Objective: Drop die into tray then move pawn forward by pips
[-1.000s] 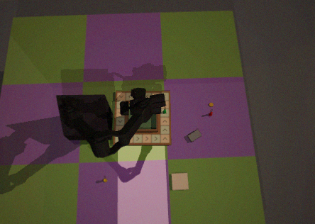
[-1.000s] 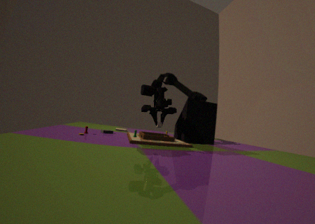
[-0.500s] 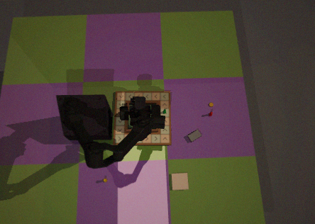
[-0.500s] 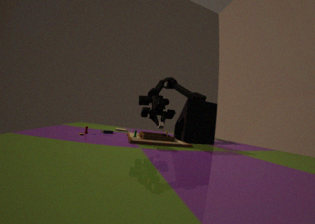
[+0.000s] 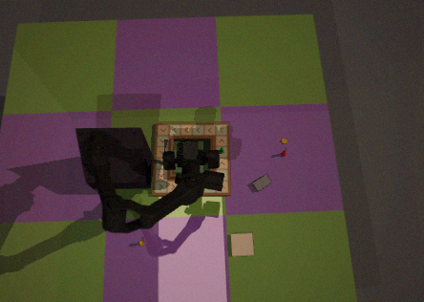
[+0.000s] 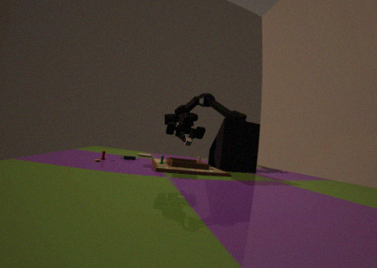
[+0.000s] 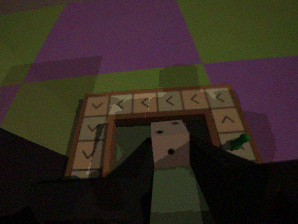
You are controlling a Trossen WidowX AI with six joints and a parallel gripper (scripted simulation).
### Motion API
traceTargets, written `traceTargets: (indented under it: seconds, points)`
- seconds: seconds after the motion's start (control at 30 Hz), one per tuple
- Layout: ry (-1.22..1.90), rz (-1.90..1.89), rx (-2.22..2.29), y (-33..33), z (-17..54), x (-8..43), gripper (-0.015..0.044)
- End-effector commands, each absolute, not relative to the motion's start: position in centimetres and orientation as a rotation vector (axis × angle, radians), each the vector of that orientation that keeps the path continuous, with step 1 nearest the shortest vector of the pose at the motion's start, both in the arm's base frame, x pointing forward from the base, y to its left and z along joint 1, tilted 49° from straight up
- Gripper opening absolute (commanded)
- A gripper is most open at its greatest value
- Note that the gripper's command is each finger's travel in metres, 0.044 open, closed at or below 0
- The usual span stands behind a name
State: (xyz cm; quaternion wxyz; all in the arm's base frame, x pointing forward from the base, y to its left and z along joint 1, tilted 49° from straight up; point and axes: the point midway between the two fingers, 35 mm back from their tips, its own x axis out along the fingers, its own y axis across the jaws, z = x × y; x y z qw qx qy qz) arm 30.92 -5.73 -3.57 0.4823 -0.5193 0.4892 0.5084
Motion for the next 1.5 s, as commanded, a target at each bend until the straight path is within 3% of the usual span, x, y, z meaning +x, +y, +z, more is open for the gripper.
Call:
traceTargets:
  seconds: [0.0,0.57,1.13,1.47]
  points:
    - [1.192,1.249,-1.254,-5.5,-3.3,30.6,0.0000]
    - [1.197,1.249,-1.258,-5.6,-3.3,30.6,0.0000]
    - [1.206,1.246,-1.260,-2.7,-0.9,30.2,0.0440]
    - [1.760,0.712,-1.851,-4.0,-5.2,30.6,0.0440]
